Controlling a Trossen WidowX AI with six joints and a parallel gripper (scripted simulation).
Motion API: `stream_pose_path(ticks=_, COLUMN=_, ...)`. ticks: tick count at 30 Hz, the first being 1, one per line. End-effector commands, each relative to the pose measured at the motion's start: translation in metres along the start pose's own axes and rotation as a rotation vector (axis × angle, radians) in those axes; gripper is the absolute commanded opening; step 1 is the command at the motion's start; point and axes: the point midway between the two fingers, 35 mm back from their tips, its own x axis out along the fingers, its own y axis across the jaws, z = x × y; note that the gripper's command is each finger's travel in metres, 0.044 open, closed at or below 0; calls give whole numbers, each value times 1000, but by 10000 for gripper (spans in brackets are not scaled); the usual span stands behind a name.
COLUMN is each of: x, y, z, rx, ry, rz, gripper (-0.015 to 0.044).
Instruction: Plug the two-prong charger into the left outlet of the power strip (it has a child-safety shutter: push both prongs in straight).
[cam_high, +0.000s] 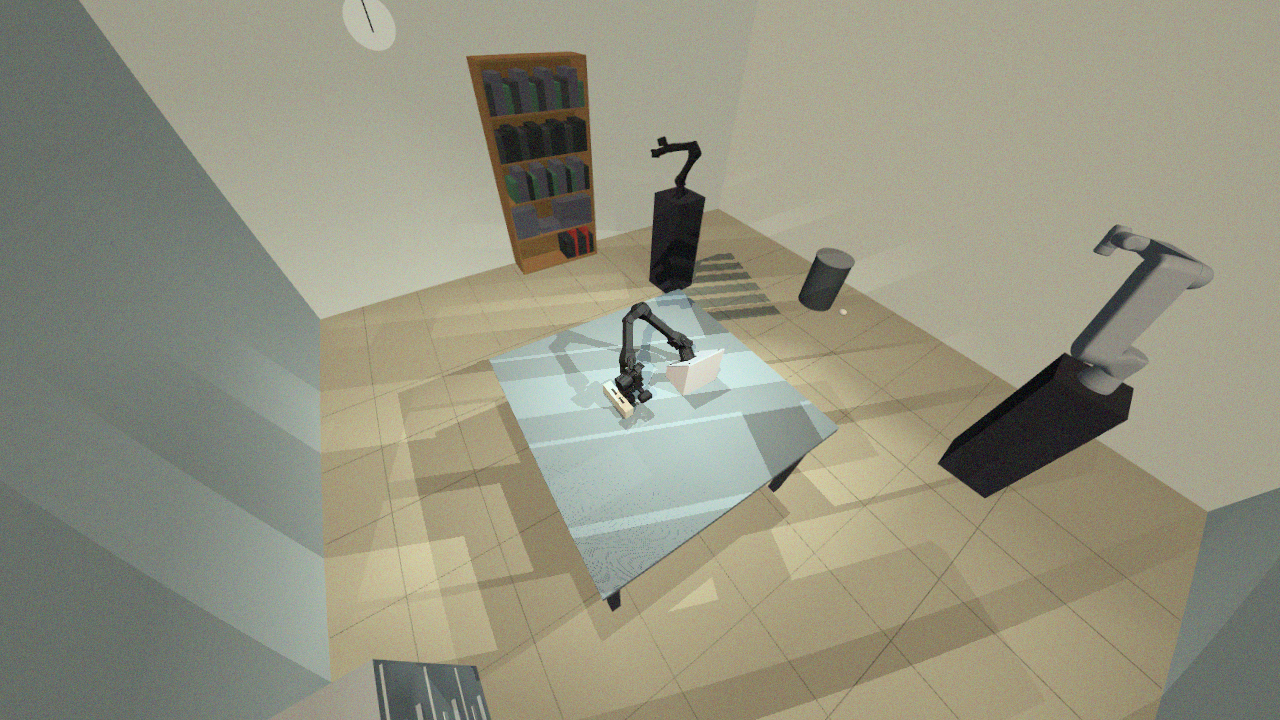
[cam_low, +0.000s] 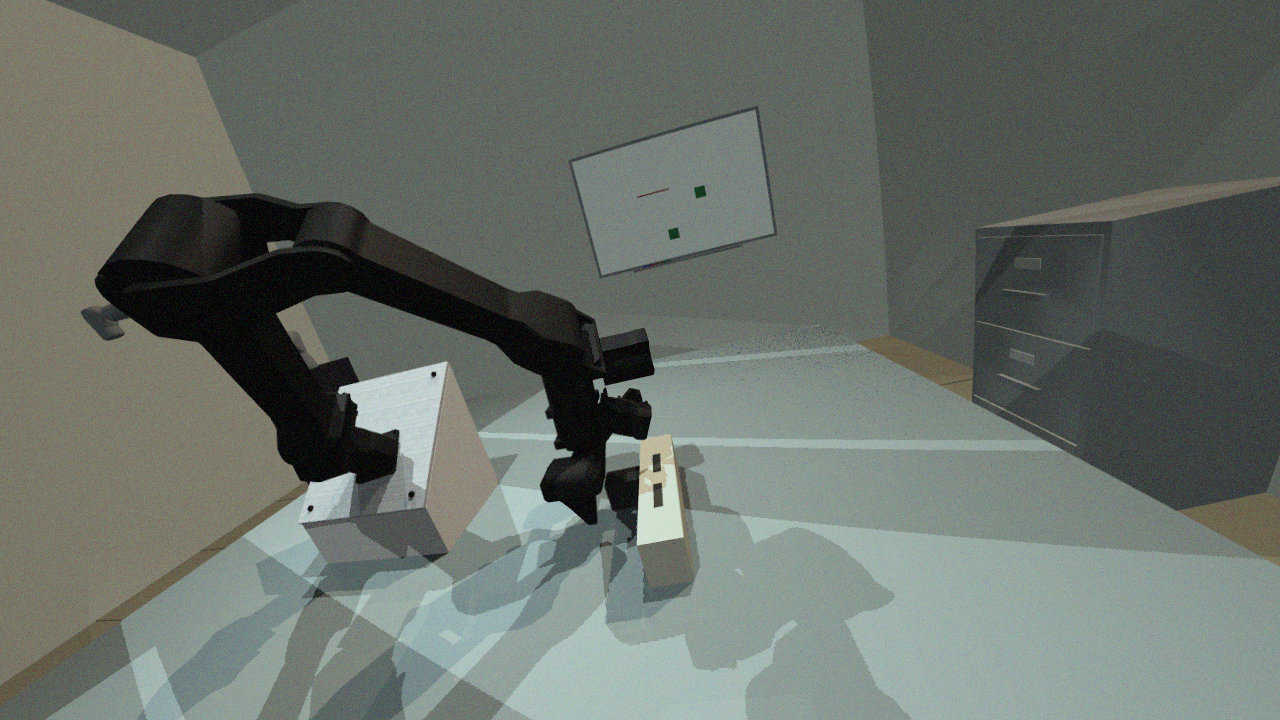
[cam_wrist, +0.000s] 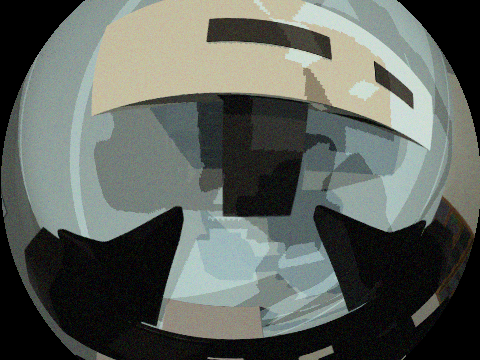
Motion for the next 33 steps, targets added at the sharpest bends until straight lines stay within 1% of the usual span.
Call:
stream_pose_path(ticks=1, x=0, y=0, z=-5, rx=6, ry=0, rz=2, gripper=440)
stream_pose_path(ticks=21, x=2, y=0, z=-26, rx=5, ry=1, rz=2, gripper=440)
stream_pose_path(ticks=22, x=1, y=0, z=-22, rx=-1, ry=-10, rz=-1, gripper=440)
stream_pose_path(ticks=24, x=-9, y=2, z=-18, rx=1, ry=-99, rz=4, gripper=440)
stream_pose_path(ticks=30, x=-63, y=3, z=-9, rx=5, ry=-508, rz=9, gripper=440)
stream_pose_path(ticks=31, x=-70, y=3, z=-9, rx=5, ry=-561, rz=7, gripper=440)
stream_pose_path(ticks=33, x=-76, y=2, z=-9, rx=4, ry=-602, rz=4, gripper=440)
